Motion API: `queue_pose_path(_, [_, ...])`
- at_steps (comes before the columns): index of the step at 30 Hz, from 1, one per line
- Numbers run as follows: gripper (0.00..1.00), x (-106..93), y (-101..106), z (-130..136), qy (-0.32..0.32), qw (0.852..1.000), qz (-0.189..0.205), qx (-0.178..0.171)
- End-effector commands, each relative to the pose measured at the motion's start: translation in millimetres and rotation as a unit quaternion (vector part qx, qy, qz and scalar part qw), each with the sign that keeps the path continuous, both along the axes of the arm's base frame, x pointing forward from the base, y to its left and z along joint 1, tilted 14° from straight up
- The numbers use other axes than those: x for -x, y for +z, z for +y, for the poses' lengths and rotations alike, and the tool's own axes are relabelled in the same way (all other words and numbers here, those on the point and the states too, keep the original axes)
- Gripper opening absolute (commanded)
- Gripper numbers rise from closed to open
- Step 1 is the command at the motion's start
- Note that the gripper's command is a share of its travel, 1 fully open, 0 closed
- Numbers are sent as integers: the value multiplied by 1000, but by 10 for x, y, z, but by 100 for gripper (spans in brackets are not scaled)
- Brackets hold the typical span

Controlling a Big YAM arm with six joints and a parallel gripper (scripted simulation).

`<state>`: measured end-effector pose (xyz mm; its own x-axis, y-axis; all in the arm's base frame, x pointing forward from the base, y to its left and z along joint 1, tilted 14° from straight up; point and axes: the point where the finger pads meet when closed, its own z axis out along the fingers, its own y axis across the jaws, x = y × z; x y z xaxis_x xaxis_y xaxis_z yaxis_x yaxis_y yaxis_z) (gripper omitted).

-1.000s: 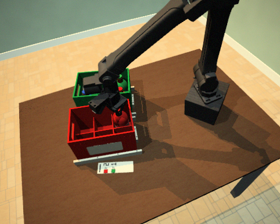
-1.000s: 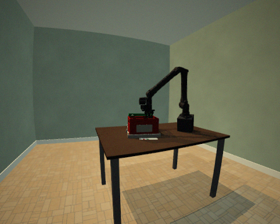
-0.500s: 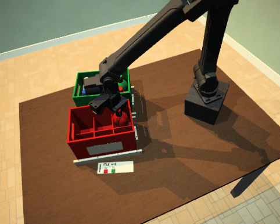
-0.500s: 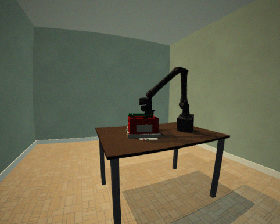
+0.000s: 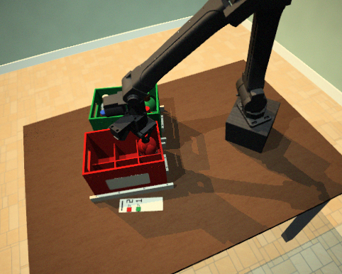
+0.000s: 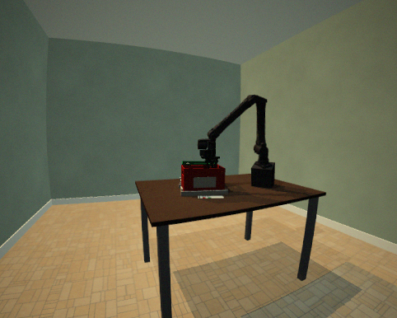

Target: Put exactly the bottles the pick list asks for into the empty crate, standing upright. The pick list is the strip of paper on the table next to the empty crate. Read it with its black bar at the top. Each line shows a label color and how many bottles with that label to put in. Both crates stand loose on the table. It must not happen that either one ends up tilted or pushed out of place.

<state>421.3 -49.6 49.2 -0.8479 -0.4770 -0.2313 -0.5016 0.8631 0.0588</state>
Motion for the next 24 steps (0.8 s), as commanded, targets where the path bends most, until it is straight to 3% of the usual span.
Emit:
queue_pose_path(1, [0,-137,190,21,-1,1000,-30,6])
queue_pose_path(24, [0,-58,148,41,0,1000,-23,5])
